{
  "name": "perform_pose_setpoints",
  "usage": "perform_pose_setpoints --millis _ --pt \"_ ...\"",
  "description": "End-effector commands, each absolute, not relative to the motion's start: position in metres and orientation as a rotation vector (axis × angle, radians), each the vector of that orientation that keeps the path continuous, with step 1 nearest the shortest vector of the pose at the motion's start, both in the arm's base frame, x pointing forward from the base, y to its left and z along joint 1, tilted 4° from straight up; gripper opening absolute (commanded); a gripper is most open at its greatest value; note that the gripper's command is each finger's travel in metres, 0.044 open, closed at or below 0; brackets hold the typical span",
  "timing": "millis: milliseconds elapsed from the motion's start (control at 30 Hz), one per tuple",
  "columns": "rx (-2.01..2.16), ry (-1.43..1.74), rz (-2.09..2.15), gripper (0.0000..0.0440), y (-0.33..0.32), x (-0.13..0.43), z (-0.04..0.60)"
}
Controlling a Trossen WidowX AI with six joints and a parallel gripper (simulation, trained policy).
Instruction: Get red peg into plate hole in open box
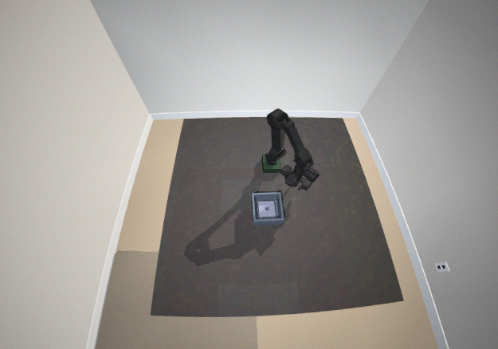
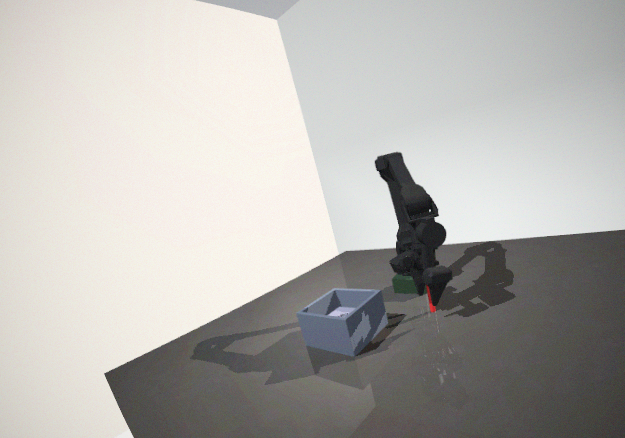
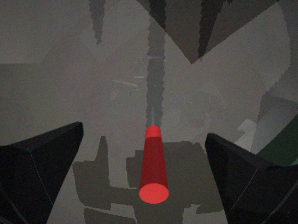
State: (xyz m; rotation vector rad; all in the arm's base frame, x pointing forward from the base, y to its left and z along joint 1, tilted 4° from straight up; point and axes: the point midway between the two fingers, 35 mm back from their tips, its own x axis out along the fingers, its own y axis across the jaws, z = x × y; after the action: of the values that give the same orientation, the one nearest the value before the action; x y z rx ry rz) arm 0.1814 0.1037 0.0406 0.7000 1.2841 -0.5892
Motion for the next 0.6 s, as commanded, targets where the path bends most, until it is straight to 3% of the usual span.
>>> perform_pose_setpoints --millis 0,500,567 --pt "0.733 1.29 -0.618 0.0395 0.1042 0.1788 0.0289" --pt "0.802 1.385 -0.681 0.0009 0.1039 0.1727 0.0206" --pt "0.799 1.377 -0.677 0.0 0.1023 0.1755 0.0232"
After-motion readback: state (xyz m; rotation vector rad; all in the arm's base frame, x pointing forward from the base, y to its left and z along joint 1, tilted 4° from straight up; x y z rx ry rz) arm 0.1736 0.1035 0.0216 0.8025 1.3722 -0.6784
